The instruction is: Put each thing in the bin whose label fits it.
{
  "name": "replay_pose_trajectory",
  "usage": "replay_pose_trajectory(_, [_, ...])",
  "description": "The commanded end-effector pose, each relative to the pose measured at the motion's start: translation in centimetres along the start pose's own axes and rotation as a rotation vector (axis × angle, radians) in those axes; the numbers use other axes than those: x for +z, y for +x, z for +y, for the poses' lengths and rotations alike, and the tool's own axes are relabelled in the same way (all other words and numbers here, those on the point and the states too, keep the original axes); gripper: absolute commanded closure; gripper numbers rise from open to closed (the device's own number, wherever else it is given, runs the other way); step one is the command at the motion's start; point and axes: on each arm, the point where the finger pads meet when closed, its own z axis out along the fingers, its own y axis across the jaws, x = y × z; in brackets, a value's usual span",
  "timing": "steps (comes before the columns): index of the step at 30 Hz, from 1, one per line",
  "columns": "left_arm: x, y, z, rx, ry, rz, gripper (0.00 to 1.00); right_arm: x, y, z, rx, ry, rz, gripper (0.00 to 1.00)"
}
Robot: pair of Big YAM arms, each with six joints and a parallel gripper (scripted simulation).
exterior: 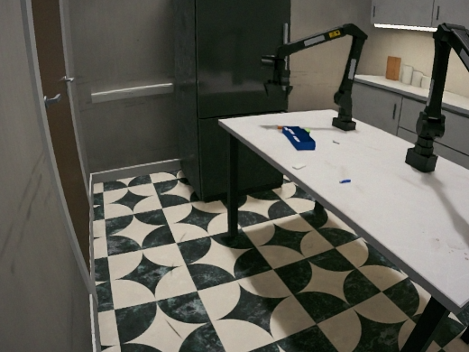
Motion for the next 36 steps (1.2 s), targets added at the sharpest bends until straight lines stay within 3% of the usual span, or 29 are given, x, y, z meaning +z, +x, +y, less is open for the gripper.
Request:
replay_pose_trajectory(1, [-0.4, -0.4, -0.1, -0.004, 0.006, -0.009, 0.0, -0.3, 0.0, -0.3, -0.002, 0.009, 0.001, 0.0])
replay_pose_trajectory(22, [-0.7, -0.6, -0.1, -0.004, 0.006, -0.009, 0.0, -0.3, 0.0, -0.3, -0.002, 0.009, 0.001, 0.0])
replay_pose_trajectory(36, [-6.8, -4.0, 0.5, -0.004, 0.006, -0.009, 0.0, -0.3, 0.0, -0.3, -0.002, 0.009, 0.001, 0.0])
